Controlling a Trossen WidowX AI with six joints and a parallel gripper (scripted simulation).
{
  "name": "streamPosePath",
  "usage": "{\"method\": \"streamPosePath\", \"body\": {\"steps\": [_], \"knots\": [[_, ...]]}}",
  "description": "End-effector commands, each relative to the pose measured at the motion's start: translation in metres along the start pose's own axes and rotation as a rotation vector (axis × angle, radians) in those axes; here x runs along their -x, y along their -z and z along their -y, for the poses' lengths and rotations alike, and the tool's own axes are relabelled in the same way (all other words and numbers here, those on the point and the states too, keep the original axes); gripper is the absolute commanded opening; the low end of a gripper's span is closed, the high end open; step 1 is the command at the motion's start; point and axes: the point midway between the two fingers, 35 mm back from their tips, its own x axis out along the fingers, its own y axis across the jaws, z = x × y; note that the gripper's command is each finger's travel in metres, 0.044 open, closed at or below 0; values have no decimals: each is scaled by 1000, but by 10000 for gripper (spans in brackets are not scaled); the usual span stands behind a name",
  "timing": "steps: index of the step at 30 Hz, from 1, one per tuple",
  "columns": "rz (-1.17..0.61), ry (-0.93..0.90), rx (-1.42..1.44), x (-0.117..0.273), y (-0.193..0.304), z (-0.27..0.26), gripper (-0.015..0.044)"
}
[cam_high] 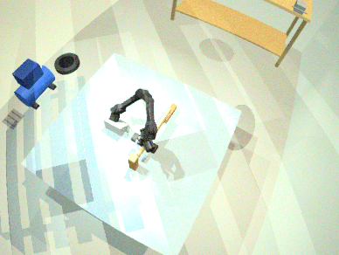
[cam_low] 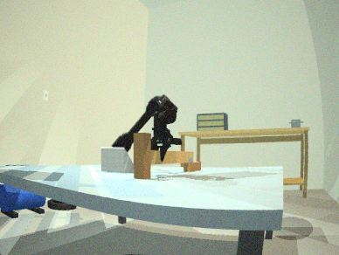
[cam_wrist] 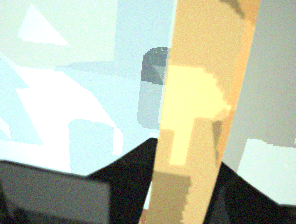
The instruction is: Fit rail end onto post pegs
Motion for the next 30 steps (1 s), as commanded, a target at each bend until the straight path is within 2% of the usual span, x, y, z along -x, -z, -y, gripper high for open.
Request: {"method": "streamPosePath", "body": {"steps": [1, 30], "knots": [[-2, 2, 2, 2, 2, 0, 0], [-3, 2, 2, 1, 11, 0, 0]]}}
